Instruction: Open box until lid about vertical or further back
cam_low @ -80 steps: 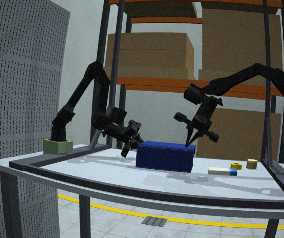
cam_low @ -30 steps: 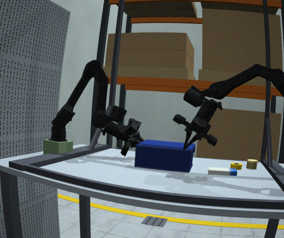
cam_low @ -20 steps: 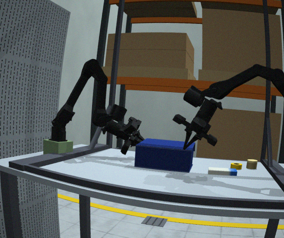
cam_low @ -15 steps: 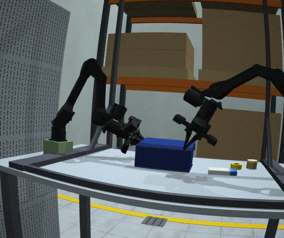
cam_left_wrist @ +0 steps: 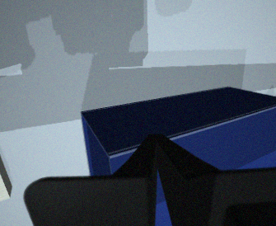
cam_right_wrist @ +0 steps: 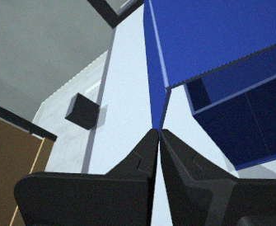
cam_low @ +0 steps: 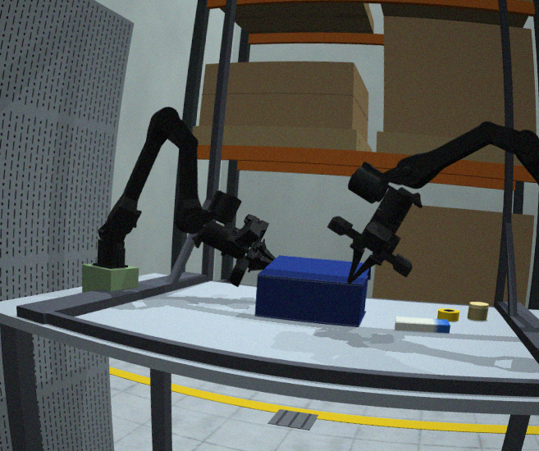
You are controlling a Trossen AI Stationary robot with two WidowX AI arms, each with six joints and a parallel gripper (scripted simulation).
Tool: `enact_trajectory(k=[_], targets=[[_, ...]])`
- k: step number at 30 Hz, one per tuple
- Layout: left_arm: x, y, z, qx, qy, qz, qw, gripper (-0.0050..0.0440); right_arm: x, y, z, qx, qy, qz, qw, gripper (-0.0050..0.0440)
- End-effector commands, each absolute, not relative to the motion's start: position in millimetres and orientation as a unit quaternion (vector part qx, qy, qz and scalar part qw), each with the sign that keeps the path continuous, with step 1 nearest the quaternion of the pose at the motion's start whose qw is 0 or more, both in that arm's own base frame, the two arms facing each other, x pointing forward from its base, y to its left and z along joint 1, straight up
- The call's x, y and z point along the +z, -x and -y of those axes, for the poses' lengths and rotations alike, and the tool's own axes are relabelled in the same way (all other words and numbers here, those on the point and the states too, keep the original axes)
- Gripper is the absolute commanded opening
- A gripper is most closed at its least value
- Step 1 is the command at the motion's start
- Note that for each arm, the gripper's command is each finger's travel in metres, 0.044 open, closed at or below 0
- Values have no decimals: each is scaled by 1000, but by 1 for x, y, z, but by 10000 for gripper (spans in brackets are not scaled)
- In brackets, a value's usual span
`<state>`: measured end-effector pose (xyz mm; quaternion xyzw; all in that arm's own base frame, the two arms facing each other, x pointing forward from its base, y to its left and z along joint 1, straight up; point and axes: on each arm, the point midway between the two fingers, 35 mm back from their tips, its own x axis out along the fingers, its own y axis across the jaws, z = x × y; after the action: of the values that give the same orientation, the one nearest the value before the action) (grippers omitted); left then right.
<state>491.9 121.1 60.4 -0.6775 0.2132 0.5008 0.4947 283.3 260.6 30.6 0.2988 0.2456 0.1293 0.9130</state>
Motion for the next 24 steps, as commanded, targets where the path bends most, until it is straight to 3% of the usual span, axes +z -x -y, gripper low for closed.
enact_trajectory(k=[1,24], targets=[[61,-492,-120,501,677,-215,494,-50,48,-287,-267,139,-313,-232,910,6],[61,-492,-120,501,677,-215,494,-50,65,-286,-265,141,-312,-233,910,6]])
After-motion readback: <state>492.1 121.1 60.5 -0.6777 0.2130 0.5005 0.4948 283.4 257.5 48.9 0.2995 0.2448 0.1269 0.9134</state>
